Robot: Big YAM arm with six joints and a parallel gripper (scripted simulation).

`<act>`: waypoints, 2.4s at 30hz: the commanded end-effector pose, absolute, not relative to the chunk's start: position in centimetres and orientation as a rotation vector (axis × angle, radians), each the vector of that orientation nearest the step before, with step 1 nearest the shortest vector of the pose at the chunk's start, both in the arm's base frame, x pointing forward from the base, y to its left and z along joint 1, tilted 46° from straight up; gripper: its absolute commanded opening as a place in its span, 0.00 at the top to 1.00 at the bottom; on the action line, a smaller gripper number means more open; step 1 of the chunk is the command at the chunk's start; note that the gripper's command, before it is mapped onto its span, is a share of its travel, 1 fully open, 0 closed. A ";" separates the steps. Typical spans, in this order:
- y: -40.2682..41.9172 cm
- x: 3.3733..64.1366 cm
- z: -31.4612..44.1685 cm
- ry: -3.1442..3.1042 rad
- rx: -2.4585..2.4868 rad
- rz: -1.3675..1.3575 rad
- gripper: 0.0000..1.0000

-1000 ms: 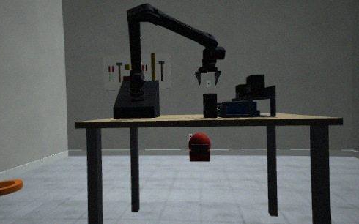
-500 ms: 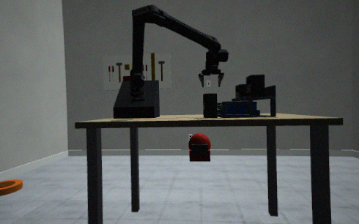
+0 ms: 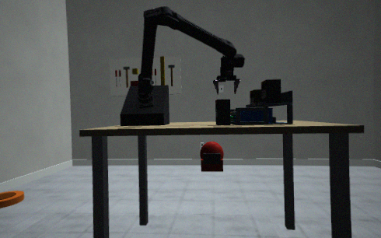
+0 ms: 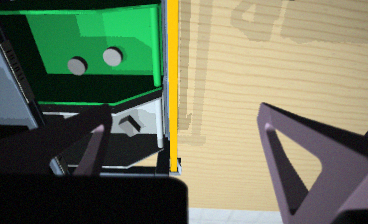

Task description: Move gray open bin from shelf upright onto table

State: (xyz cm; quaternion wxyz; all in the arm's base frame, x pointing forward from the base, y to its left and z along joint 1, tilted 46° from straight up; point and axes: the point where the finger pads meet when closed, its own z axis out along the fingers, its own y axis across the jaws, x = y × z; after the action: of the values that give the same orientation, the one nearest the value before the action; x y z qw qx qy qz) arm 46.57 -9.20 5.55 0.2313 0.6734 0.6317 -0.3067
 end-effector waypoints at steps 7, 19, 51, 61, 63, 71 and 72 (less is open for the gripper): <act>-9.5 48.8 5.6 1.678 1.876 -0.799 0.00; -9.6 49.0 5.2 1.667 1.882 -0.802 0.00; -9.7 49.1 5.1 1.665 1.882 -0.801 1.00; -9.7 49.1 5.1 1.665 1.882 -0.801 1.00; -9.7 49.1 5.1 1.665 1.882 -0.801 1.00; -9.7 49.1 5.1 1.665 1.882 -0.801 1.00; -9.7 49.1 5.1 1.665 1.882 -0.801 1.00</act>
State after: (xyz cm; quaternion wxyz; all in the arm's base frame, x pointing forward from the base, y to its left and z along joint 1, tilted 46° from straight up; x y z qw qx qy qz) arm 47.33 -9.38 4.63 0.2381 0.6813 0.6211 -0.3056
